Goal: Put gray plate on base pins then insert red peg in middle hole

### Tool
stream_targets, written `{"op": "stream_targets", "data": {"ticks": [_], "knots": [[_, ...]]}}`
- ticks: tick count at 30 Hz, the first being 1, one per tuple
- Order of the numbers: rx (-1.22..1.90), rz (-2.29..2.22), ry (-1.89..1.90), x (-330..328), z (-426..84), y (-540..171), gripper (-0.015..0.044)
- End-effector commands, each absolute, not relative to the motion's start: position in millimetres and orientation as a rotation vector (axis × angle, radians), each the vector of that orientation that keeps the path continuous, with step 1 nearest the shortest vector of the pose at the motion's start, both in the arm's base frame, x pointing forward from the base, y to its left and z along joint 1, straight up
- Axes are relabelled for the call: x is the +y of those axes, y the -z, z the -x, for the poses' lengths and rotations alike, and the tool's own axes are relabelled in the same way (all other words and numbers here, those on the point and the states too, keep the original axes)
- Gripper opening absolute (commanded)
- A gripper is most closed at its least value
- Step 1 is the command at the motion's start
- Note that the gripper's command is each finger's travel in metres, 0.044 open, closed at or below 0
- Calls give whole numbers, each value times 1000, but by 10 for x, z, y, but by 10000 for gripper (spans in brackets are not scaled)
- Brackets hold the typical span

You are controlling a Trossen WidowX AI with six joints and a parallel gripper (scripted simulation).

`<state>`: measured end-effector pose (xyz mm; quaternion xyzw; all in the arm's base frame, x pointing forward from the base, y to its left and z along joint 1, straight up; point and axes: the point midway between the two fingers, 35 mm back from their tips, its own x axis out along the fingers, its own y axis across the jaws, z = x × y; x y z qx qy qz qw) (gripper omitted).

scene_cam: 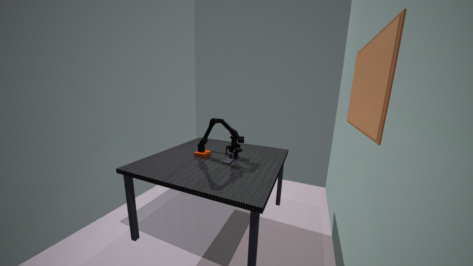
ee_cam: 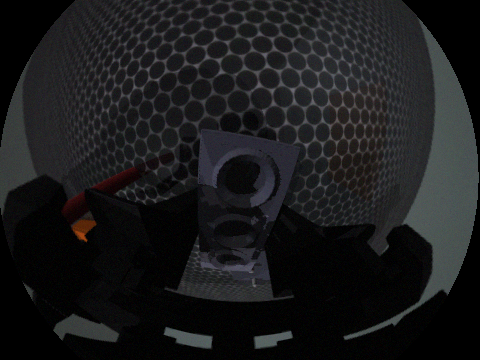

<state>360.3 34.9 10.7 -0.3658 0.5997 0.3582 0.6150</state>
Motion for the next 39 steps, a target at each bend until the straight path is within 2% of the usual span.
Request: {"op": "stream_targets", "data": {"ticks": [1, 3, 39], "knots": [[1380, 848, -828, 346, -3606, -102, 52], [1380, 848, -828, 346, -3607, -107, 0], [1380, 849, -827, 274, -3615, -1215, 0]]}}
